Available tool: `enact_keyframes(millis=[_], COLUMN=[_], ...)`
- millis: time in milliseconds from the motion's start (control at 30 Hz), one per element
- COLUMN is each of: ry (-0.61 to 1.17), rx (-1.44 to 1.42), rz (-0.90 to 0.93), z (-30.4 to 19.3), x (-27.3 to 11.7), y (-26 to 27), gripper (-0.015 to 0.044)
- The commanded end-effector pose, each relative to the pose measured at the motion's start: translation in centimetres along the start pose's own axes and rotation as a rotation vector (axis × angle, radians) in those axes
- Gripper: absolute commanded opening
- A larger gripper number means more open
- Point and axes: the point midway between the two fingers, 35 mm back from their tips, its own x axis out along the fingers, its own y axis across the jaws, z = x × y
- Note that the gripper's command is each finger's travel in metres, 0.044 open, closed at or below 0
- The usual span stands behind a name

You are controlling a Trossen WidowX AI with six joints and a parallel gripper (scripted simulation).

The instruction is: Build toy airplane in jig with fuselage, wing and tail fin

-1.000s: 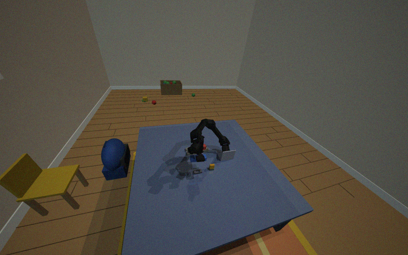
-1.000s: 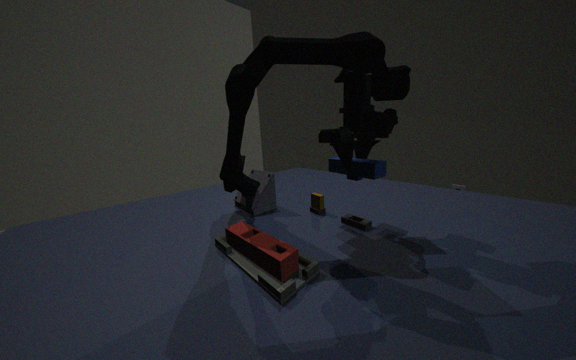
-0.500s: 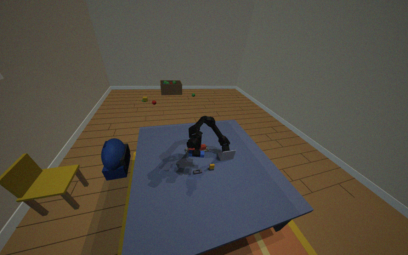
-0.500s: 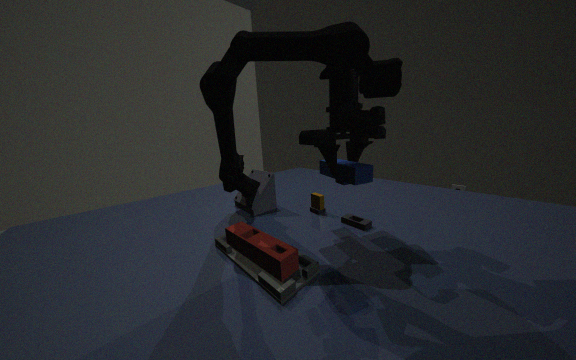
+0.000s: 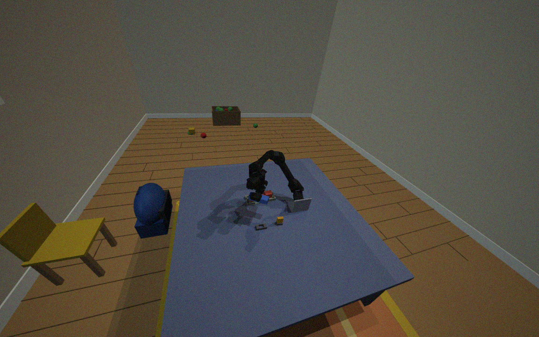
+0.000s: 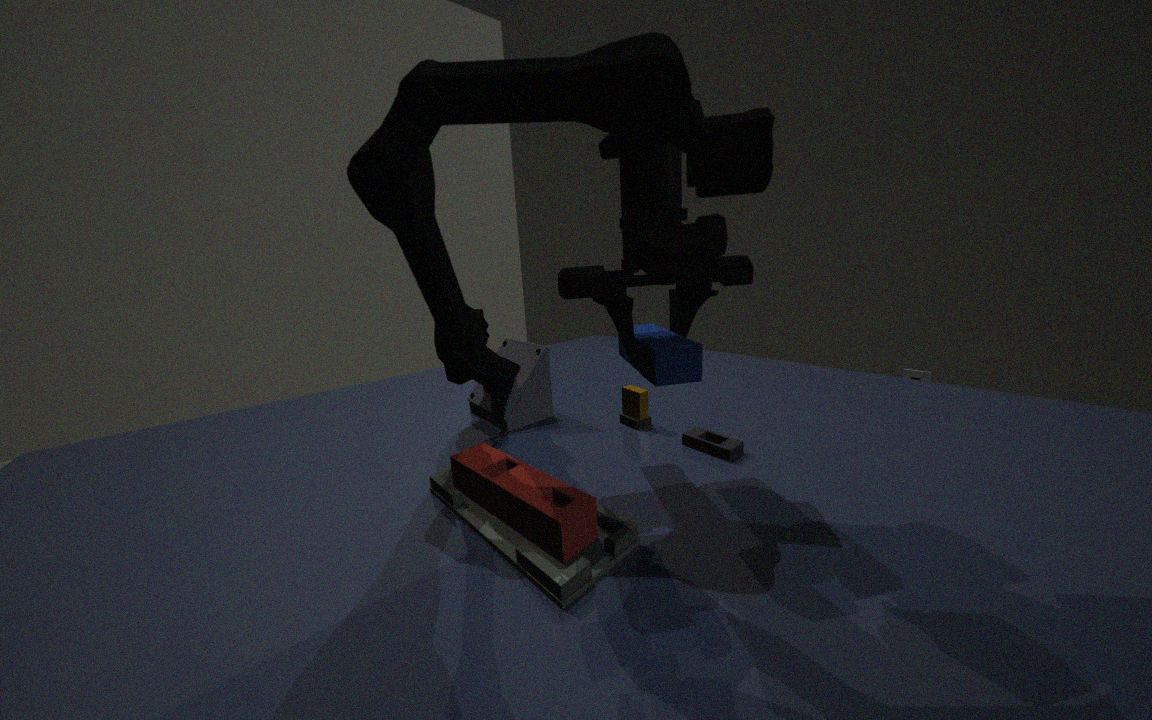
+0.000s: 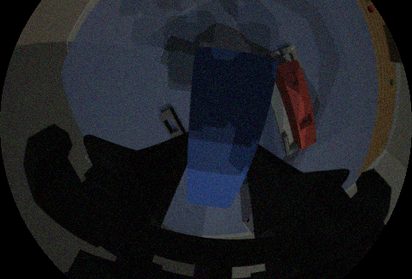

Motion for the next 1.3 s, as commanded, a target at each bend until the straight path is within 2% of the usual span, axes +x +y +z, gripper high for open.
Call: enact_keyframes(millis=[0, 1267], ry=[-0.004, -0.014], rx=[0.058, 0.674], rz=[0.001, -0.010], z=[0.4, 1.6], x=[0.1, 2.7], y=[-1.1, -13.1], gripper=[0.0000, 0.0000])
